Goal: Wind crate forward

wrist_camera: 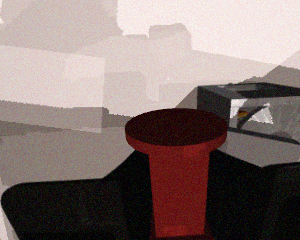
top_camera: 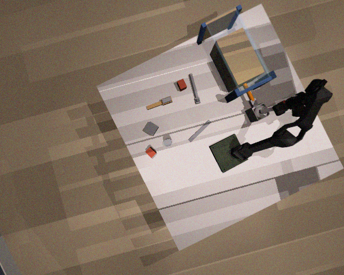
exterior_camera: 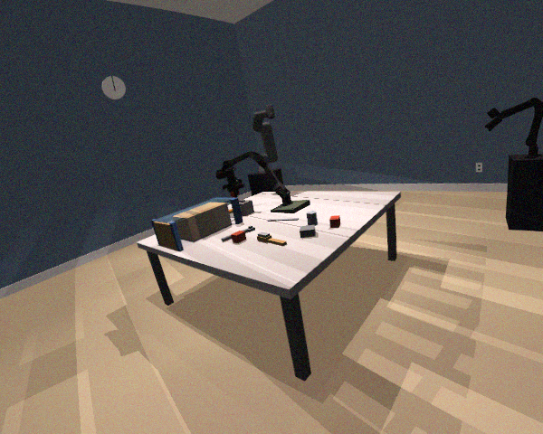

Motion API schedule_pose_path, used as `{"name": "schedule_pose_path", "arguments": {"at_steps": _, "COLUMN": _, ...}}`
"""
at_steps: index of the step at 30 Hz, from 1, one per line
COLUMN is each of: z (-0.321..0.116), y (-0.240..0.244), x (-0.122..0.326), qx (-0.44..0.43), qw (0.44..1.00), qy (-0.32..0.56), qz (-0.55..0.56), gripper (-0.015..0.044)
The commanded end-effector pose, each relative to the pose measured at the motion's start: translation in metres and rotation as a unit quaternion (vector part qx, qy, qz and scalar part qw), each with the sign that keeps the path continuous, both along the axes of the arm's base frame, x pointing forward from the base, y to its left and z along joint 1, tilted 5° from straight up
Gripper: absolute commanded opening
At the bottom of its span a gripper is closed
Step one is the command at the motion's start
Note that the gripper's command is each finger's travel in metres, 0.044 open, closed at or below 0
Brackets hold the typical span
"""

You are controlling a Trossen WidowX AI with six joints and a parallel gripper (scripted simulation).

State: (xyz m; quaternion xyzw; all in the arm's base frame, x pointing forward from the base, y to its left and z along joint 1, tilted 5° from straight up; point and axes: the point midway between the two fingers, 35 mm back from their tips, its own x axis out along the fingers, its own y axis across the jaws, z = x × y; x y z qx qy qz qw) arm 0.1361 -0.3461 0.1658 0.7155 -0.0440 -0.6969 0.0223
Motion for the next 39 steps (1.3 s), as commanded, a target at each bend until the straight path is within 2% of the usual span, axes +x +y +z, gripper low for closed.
{"name": "schedule_pose_path", "arguments": {"at_steps": 1, "z": 0.002, "y": -0.002, "x": 0.017, "qx": -0.004, "qw": 1.000, "qy": -0.013, "qz": 0.007, "gripper": 0.0000}}
{"name": "schedule_pose_path", "arguments": {"at_steps": 39, "z": 0.004, "y": 0.005, "x": 0.064, "qx": -0.004, "qw": 1.000, "qy": -0.015, "qz": 0.007, "gripper": 0.0000}}
